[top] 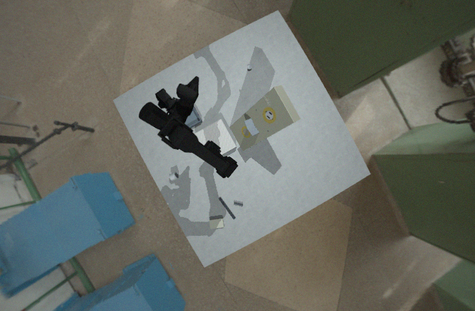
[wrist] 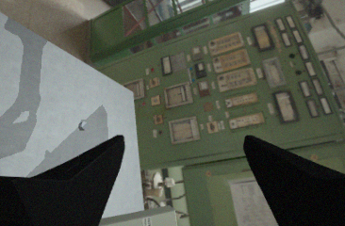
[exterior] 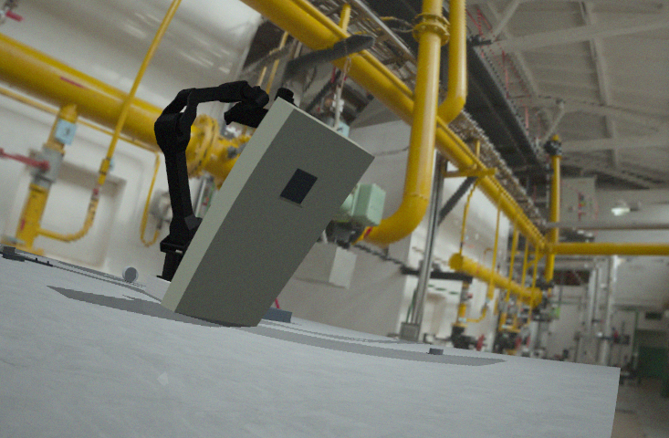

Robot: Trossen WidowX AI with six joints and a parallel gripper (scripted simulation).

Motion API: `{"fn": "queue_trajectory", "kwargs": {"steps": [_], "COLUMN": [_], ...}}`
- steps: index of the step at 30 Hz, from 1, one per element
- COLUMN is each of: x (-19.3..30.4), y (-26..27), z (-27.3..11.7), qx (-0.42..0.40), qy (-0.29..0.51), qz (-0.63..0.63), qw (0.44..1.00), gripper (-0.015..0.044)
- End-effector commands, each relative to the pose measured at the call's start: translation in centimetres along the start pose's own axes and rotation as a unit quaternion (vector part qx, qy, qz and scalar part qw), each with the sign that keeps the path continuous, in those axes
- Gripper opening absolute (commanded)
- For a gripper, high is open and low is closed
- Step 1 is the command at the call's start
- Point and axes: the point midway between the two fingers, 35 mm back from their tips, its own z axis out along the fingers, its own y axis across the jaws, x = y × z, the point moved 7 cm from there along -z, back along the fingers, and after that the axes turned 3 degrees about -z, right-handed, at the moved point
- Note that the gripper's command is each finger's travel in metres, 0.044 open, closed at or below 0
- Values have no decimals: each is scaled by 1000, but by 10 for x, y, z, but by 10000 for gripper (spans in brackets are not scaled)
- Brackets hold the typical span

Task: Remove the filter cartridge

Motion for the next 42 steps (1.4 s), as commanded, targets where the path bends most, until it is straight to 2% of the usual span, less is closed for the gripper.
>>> {"fn": "queue_trajectory", "kwargs": {"steps": [1,12,27,42], "x": [0,44,144,245], "y": [0,15,32,51], "z": [1,54,94,75], "qx": [-1,-63,-159,-213], "qy": [2,120,231,292], "qz": [-2,-101,-183,-226], "qw": [1000,986,942,905], "gripper": [374,90,90,90]}}
